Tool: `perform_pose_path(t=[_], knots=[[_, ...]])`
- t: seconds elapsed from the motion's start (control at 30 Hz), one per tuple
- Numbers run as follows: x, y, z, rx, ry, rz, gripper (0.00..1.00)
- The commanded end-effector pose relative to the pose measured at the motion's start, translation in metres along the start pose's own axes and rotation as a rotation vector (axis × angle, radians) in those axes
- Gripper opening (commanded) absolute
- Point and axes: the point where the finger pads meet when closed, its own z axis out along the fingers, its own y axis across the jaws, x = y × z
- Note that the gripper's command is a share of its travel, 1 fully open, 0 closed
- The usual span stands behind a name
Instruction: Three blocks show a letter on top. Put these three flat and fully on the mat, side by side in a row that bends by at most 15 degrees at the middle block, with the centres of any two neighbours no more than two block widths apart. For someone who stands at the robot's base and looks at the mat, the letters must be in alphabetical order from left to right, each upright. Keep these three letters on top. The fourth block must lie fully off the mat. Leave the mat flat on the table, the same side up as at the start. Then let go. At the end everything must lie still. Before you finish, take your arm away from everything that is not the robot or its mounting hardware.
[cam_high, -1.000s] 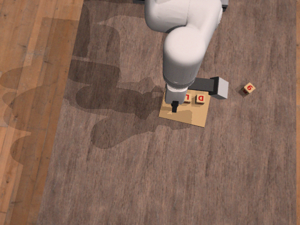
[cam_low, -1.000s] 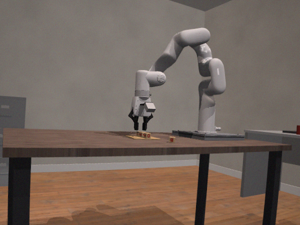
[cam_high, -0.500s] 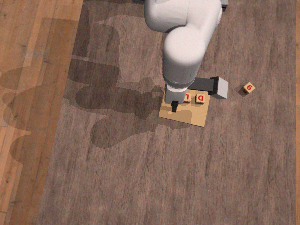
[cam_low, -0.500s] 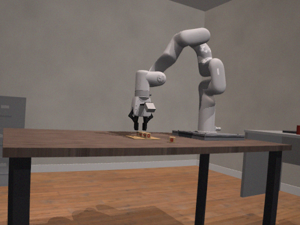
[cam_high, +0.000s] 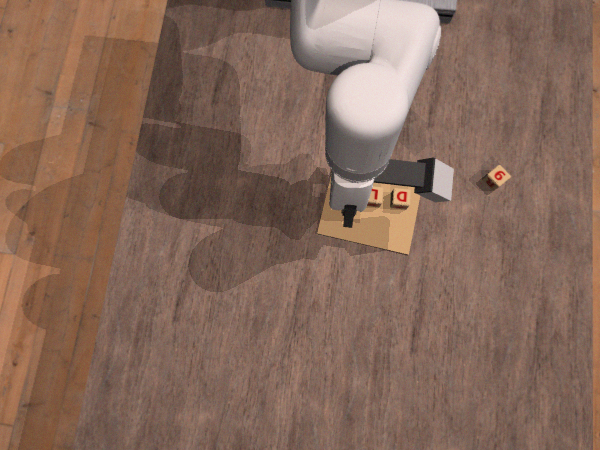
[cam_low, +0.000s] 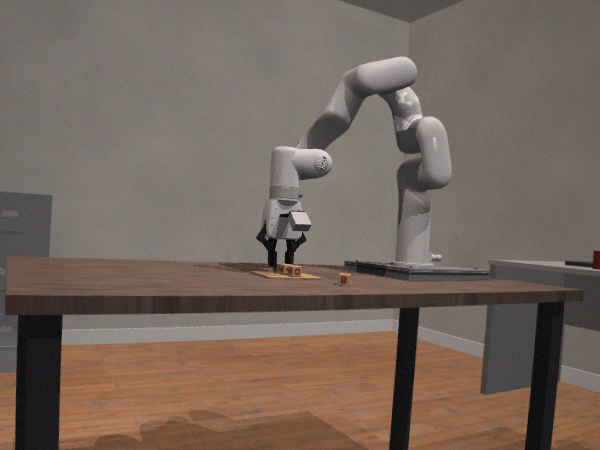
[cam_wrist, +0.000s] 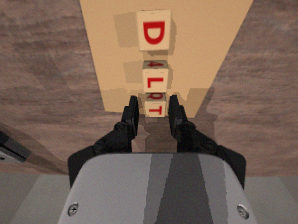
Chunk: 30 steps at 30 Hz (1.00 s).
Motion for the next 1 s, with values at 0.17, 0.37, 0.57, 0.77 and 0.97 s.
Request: perform_pose_path(t=[0.17,0.37,0.57,0.77,0.97], knots=[[-0.0003,0.0016,0.0106,-0.004,0.000,0.000,0.43],[-0.0004,0.0016,0.0123,-0.004,0.000,0.000,0.43],[-0.0004,0.0016,0.0123,-0.004,0.000,0.000,0.43],[-0.0004,0.0016,0.0123,-0.004,0.000,0.000,0.43],[-0.0004,0.0016,0.0123,-0.004,0.000,0.000,0.43]])
